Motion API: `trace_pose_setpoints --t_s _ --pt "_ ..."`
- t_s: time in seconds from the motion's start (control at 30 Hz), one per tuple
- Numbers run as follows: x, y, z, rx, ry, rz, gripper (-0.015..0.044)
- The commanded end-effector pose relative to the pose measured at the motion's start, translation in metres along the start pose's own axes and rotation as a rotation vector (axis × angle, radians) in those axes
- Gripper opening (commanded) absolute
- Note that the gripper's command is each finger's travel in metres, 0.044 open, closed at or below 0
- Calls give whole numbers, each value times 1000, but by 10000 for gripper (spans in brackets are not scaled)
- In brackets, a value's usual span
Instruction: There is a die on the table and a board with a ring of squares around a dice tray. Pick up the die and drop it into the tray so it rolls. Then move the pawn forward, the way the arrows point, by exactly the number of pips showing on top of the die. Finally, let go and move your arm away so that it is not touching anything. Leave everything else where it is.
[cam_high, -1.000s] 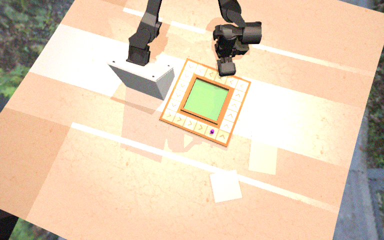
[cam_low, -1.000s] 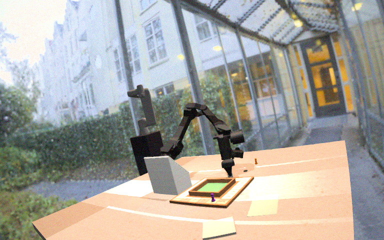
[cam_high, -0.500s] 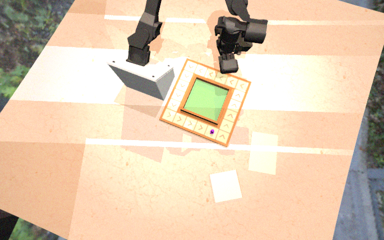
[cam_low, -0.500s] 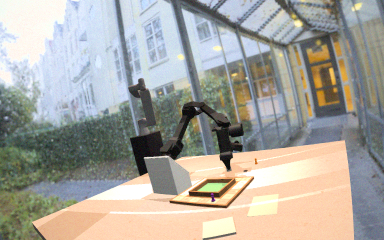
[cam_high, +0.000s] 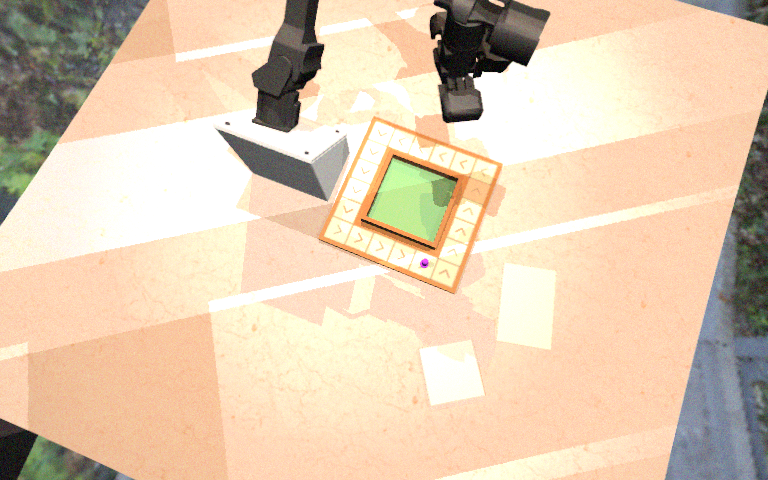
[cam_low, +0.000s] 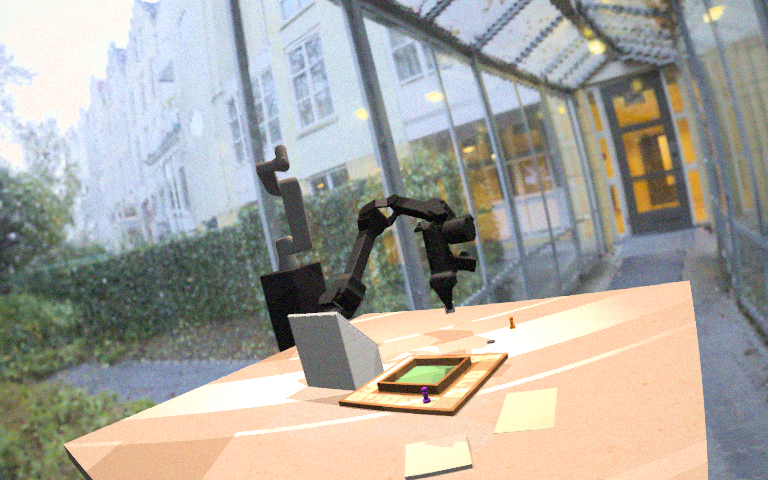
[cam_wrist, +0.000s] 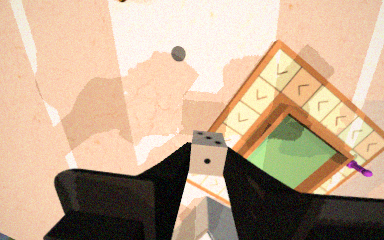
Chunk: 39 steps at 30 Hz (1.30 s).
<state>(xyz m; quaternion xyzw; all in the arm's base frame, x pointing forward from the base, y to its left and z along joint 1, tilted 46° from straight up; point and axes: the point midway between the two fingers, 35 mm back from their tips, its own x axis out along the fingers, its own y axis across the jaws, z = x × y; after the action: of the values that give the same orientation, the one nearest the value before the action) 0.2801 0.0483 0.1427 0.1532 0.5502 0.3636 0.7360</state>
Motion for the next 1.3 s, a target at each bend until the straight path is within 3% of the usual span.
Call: trace_pose_setpoints --t_s 0.0,1.27 --pt "-4 1 -1 14 1 5 0" --pt "21 -106 -39 1331 -1 -12 0"
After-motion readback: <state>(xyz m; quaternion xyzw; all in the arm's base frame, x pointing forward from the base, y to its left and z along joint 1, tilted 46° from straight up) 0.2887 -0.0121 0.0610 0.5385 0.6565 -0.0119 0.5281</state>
